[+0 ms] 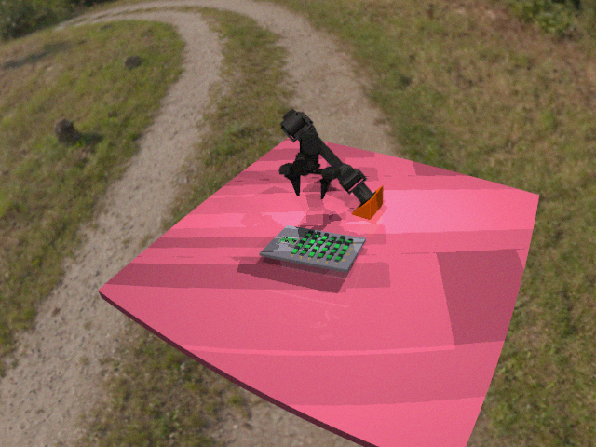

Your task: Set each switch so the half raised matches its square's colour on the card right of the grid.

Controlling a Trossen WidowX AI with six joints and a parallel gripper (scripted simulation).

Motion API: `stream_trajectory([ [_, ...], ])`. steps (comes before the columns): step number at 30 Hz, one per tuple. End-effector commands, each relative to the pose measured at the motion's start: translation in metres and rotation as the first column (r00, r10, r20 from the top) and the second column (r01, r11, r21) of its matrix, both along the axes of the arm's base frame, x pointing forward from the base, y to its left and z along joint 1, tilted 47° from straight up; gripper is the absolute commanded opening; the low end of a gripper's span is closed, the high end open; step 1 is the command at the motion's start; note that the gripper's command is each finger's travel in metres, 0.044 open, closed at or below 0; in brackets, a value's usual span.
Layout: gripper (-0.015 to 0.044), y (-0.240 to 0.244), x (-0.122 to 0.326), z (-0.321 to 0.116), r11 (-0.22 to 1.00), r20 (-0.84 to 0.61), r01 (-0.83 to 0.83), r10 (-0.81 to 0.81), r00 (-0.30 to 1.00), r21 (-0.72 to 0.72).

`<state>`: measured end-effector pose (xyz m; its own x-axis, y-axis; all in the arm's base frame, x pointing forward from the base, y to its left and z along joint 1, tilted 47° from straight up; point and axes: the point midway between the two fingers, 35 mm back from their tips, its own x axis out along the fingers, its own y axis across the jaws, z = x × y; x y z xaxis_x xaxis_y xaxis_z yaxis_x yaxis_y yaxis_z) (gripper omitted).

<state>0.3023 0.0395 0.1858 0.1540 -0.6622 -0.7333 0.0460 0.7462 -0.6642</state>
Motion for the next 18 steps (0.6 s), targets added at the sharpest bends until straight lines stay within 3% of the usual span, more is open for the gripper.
stream_trajectory([
  [1, 0.0374, 0.000, 0.002, -0.002, 1.000, -0.002, 0.000, 0.000, 1.000, -0.001],
  [10, 0.0137, -0.014, 0.075, -0.102, 0.998, -0.110, -0.017, 0.010, 0.994, -0.060],
  [15, 0.0006, -0.014, 0.076, -0.105, 0.998, -0.113, -0.017, 0.010, 0.994, -0.061],
  [18, 0.0000, -0.017, 0.077, -0.108, 0.998, -0.115, -0.015, 0.008, 0.993, -0.061],
])
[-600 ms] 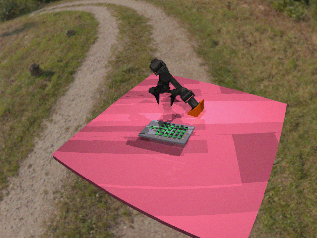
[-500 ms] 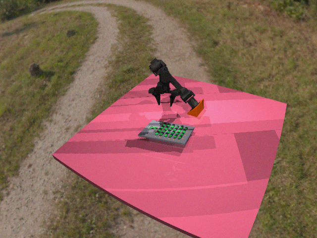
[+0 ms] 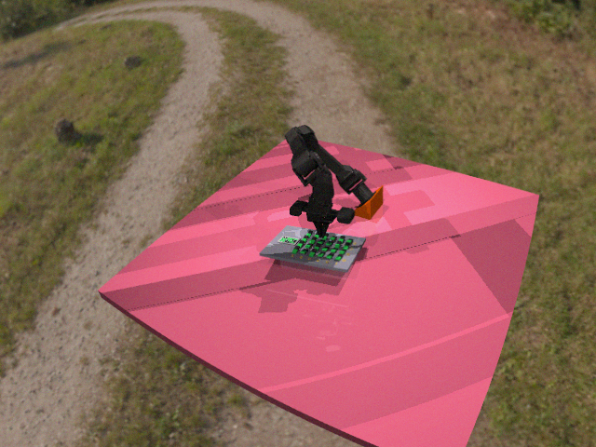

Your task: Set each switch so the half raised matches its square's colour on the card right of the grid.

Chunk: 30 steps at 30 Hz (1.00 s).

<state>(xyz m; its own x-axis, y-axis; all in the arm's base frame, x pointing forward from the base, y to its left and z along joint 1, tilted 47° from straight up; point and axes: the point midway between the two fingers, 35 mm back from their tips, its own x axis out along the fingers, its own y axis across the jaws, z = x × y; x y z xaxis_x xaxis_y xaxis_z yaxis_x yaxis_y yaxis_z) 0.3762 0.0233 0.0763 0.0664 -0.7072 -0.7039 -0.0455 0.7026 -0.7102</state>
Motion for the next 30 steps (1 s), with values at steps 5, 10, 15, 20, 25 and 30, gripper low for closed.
stream_trajectory([
  [5, 0.0000, -0.023, 0.006, -0.019, 1.000, -0.003, 0.010, -0.010, 1.000, -0.001],
  [10, 0.0000, -0.029, 0.007, -0.025, 1.000, -0.002, 0.010, -0.010, 1.000, -0.001],
  [15, 0.0000, -0.032, 0.007, -0.028, 1.000, -0.002, 0.010, -0.010, 1.000, -0.001],
  [20, 0.0000, -0.037, 0.008, -0.033, 1.000, -0.002, 0.010, -0.010, 1.000, -0.001],
  [25, 0.0000, -0.040, 0.008, -0.036, 1.000, -0.002, 0.010, -0.010, 1.000, -0.002],
  [30, 0.0000, -0.040, 0.008, -0.036, 1.000, -0.002, 0.010, -0.010, 1.000, -0.002],
])
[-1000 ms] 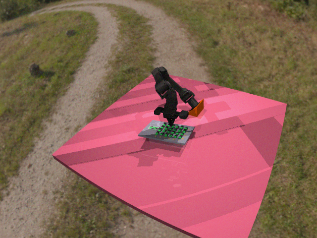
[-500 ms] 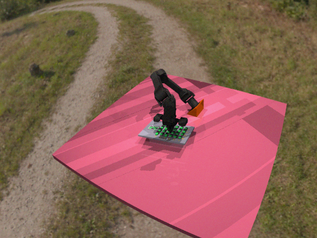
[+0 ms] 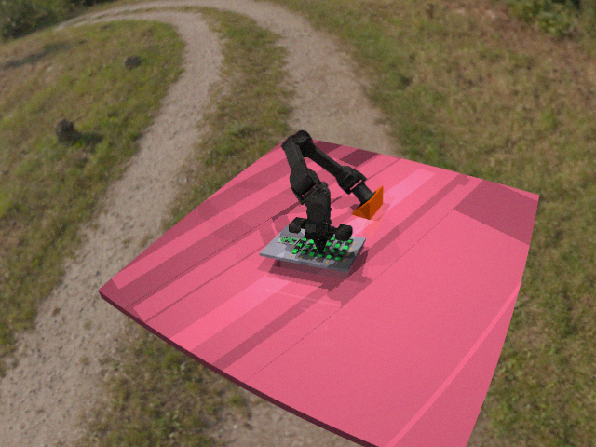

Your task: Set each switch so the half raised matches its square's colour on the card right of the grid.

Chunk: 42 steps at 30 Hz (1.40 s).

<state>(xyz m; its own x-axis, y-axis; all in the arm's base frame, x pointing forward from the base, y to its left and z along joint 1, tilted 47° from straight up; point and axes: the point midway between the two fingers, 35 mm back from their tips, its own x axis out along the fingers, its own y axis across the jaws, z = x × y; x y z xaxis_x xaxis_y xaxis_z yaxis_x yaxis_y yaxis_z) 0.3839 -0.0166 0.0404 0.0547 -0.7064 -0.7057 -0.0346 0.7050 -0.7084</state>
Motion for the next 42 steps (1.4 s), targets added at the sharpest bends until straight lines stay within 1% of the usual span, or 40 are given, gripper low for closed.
stream_trajectory([
  [1, 0.0000, -0.0002, 0.0005, -0.0001, 1.000, -0.002, -0.006, 0.006, 1.000, -0.004],
  [42, 0.0000, -0.0033, 0.0009, -0.0031, 1.000, -0.001, -0.006, 0.006, 1.000, -0.004],
])
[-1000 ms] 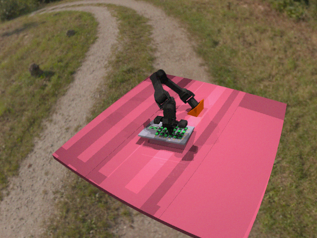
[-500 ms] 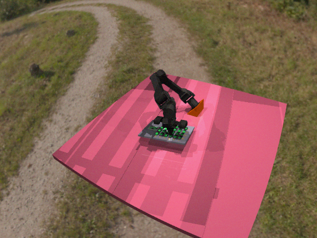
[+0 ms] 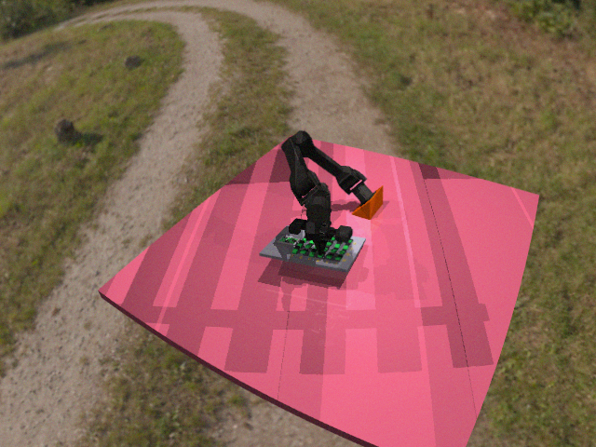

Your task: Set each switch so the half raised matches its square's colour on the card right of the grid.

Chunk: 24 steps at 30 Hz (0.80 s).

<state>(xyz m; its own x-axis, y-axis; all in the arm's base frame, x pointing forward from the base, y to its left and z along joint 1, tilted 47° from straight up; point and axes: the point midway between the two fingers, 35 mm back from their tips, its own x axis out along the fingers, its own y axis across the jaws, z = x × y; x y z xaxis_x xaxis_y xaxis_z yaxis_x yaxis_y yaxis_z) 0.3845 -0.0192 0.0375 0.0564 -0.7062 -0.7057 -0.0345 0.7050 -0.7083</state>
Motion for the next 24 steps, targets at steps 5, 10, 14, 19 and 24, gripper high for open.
stream_trajectory([
  [5, 0.0000, -0.001, 0.000, -0.001, 1.000, -0.003, -0.005, 0.005, 1.000, -0.004],
  [10, 0.0000, -0.002, 0.000, -0.001, 1.000, -0.003, -0.005, 0.005, 1.000, -0.004],
  [14, 0.0000, 0.035, -0.004, 0.033, 1.000, 0.010, -0.018, 0.018, 1.000, 0.000],
  [19, 0.0000, 0.044, -0.006, 0.044, 1.000, 0.014, -0.023, 0.023, 1.000, -0.001],
  [24, 0.0000, 0.000, -0.014, 0.087, 1.000, 0.012, -0.024, 0.024, 1.000, -0.002],
])
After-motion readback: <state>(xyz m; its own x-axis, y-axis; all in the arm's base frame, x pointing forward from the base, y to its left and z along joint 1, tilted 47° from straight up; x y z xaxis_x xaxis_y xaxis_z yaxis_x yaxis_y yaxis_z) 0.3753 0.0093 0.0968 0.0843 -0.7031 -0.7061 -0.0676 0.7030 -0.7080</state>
